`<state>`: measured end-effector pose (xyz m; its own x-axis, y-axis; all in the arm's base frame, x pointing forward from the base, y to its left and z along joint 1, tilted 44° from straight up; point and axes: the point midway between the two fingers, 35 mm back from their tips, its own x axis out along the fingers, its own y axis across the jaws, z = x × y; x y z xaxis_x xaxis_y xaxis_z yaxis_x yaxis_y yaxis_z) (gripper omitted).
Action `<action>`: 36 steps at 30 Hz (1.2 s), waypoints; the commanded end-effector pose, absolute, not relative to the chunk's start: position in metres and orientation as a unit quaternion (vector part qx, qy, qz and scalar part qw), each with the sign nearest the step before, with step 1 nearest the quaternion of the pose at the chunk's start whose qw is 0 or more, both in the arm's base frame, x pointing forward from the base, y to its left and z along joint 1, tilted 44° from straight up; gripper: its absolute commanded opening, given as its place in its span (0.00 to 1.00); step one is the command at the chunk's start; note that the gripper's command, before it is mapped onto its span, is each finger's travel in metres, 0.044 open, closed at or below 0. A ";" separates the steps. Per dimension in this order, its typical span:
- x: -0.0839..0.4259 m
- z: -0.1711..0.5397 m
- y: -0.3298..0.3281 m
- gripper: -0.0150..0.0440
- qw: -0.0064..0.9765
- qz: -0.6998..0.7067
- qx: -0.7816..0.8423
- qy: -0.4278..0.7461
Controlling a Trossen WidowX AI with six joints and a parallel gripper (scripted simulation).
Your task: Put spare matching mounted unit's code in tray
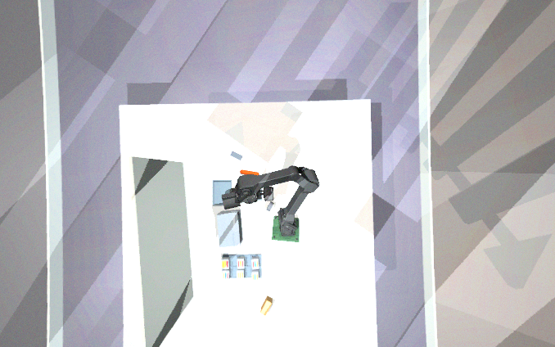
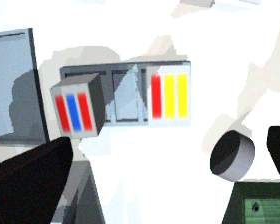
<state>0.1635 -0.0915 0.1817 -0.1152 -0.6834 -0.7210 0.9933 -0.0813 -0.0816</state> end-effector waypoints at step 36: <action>0.154 0.122 -0.136 0.76 0.606 -0.691 0.273 0.285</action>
